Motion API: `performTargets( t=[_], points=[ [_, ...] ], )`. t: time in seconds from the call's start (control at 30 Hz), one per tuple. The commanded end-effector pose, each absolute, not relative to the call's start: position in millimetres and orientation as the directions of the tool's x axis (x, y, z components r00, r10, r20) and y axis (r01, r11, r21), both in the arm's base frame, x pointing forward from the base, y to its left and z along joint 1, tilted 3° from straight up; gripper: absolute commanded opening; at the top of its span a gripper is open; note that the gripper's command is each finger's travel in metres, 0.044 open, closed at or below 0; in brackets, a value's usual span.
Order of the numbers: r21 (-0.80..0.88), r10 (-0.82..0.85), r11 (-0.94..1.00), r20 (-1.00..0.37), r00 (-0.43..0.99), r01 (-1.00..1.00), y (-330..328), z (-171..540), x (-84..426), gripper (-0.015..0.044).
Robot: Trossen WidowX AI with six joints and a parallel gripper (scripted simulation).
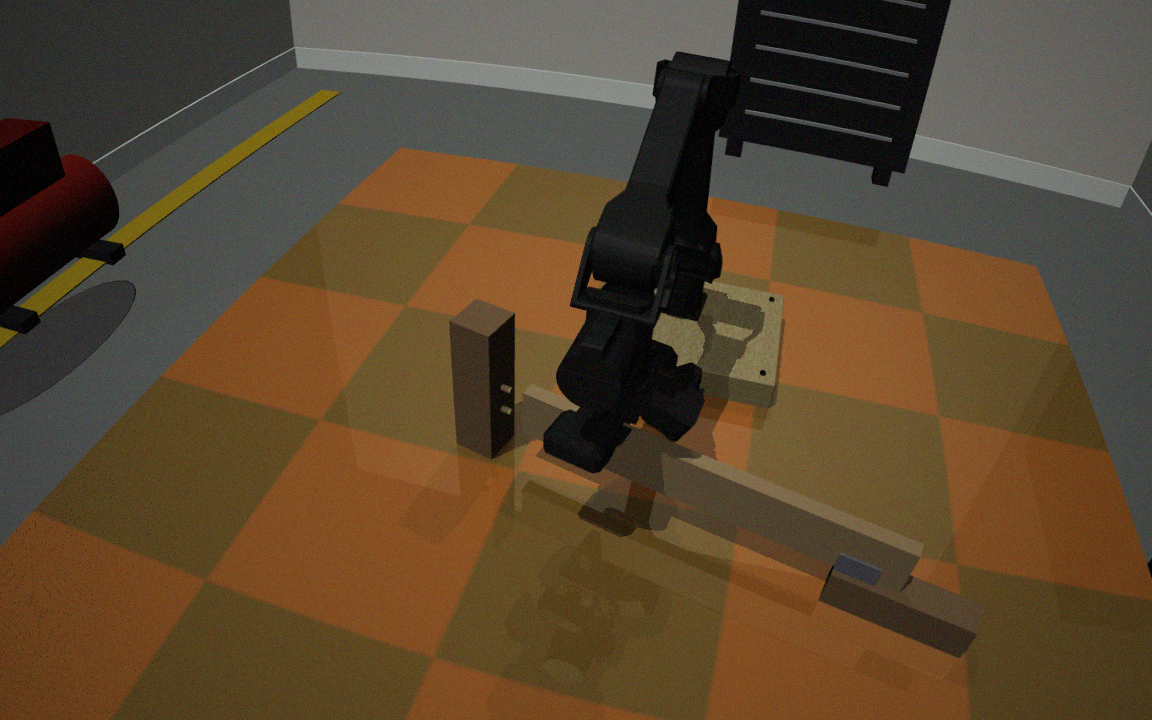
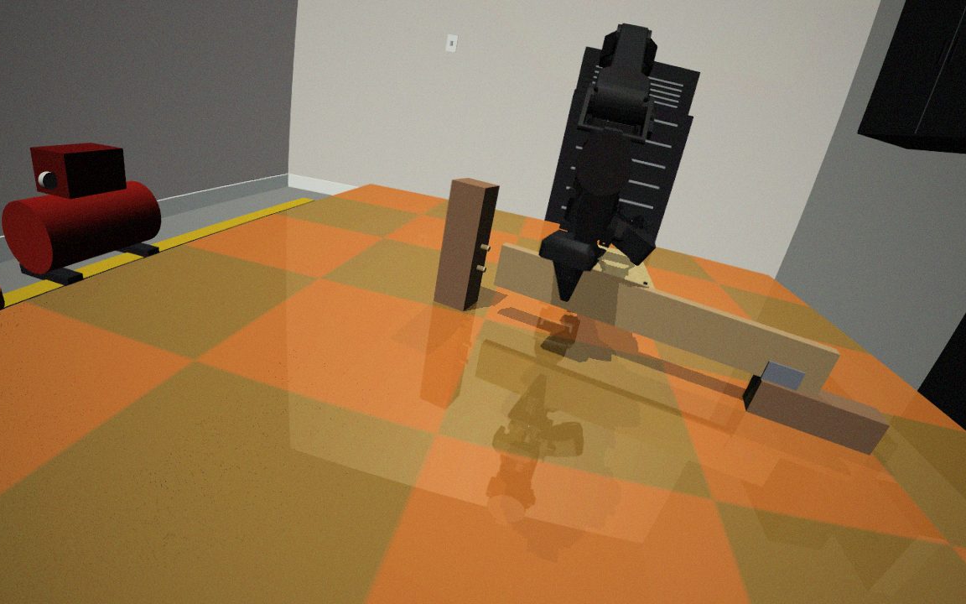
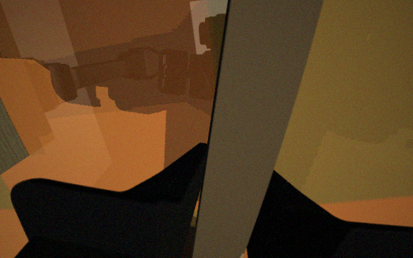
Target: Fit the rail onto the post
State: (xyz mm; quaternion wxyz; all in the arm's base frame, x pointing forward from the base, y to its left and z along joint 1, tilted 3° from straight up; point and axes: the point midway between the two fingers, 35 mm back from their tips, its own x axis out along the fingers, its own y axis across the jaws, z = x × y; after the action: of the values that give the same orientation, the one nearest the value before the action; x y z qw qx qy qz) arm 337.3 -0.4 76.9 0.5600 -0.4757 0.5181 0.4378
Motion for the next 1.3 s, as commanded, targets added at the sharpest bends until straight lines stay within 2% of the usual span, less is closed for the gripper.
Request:
performTargets(
  t=[0.0, 1.27],
  points=[
    [-0.086, 0.001, 0.164, -0.996, 0.088, -0.983, -1.4, 78.4, 338.6, 0.0000],
    [-0.086, 0.001, 0.164, -0.996, 0.088, -0.983, 2.3, 76.8, 337.1, 0.0000]
  ],
)
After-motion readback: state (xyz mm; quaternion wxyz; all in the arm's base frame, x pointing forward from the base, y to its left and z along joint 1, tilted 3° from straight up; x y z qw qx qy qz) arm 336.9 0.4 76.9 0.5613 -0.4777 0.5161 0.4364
